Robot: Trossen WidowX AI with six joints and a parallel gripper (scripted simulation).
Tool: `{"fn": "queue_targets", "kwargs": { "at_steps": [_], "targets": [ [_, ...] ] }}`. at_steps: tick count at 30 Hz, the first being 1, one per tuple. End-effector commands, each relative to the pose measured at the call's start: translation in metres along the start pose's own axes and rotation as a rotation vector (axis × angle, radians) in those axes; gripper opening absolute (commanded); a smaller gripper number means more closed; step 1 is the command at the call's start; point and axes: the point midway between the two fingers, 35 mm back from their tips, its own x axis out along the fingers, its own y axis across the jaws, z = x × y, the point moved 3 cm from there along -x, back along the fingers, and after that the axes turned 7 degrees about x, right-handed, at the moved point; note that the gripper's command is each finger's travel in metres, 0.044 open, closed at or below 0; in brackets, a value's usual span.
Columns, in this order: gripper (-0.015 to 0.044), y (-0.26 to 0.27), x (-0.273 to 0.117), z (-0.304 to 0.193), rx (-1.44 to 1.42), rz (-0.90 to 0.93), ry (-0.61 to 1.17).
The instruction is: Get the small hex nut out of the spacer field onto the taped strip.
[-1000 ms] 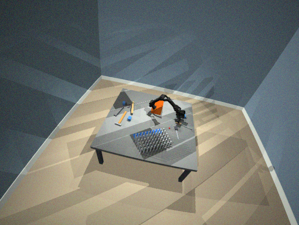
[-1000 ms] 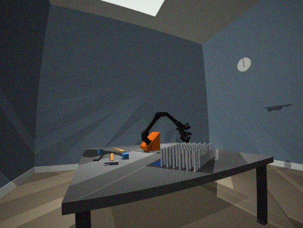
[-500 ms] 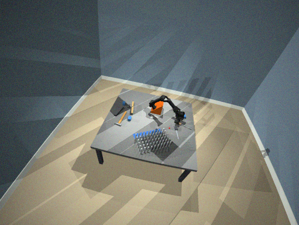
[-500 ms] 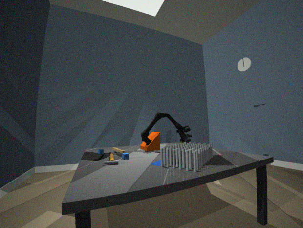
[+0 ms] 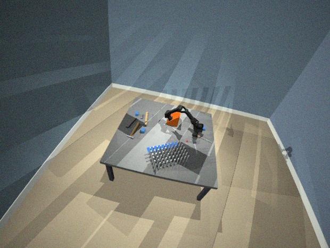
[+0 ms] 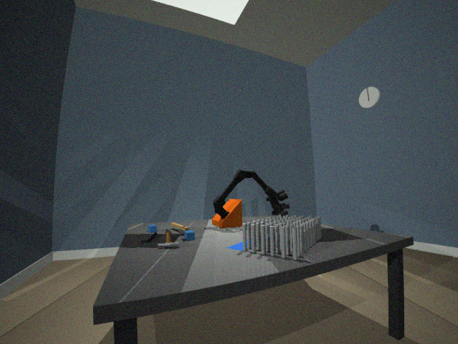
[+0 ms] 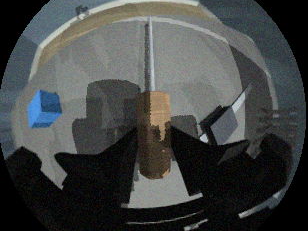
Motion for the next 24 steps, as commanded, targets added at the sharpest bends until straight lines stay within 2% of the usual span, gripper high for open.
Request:
{"fn": "queue_targets", "kwargs": {
  "at_steps": [1,4,24],
  "targets": [
    [0.0076,-0.001,-0.002,0.002,-0.002,-0.003,0.002],
    [0.0,0.0,-0.017,0.014,-0.002,-0.002,0.001],
    [0.0,0.01,-0.14,0.067,0.002,0.005,-0.005]
  ]
}}
